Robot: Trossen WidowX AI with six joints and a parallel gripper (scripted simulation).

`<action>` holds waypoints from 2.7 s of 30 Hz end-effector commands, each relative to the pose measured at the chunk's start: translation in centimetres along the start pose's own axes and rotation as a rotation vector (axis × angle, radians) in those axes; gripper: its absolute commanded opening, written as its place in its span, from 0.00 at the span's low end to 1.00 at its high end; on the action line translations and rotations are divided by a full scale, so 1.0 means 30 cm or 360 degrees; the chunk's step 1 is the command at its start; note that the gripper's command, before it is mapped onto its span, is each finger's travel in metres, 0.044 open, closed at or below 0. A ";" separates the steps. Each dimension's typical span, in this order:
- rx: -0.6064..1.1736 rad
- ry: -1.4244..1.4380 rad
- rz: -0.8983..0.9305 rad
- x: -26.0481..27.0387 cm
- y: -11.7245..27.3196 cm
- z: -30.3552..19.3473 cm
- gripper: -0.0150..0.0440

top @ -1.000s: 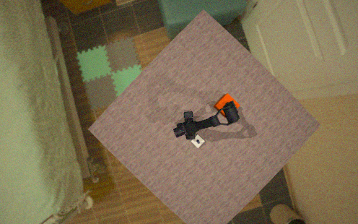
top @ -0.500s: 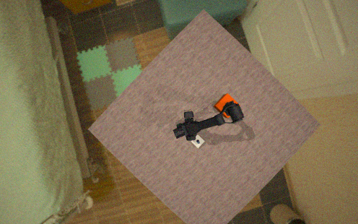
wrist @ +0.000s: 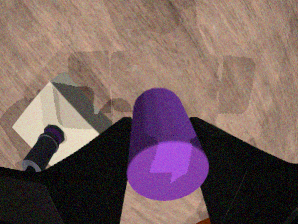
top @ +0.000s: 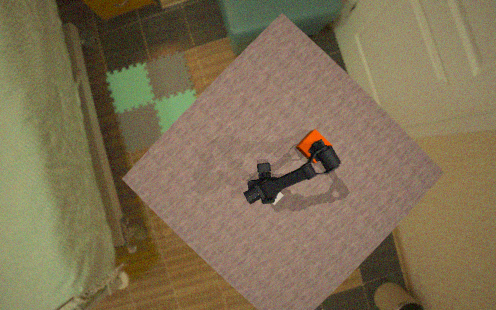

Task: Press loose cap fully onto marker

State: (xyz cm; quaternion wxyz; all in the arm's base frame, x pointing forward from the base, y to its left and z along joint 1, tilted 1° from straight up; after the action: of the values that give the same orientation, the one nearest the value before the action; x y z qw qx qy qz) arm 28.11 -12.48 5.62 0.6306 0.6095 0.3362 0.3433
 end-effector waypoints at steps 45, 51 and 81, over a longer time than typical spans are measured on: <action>0.0002 -0.0041 0.0014 0.330 0.072 -0.056 0.25; 0.0002 -0.0041 0.0014 0.331 0.039 -0.055 0.25; 0.0002 -0.0040 0.0014 0.330 -0.076 -0.059 0.25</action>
State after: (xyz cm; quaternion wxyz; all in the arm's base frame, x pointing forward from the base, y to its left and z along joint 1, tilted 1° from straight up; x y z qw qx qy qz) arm 32.01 -3.27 3.38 0.6332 0.6140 0.3276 0.3388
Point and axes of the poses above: the point midway between the two fingers, 35 mm back from their tips, its own y axis back along the fingers, its own x axis across the jaws, z = x × y, the point moved 1 cm from there along y, back along the fingers, and after that the axes turned 15 degrees about y, right-handed, at the moved point
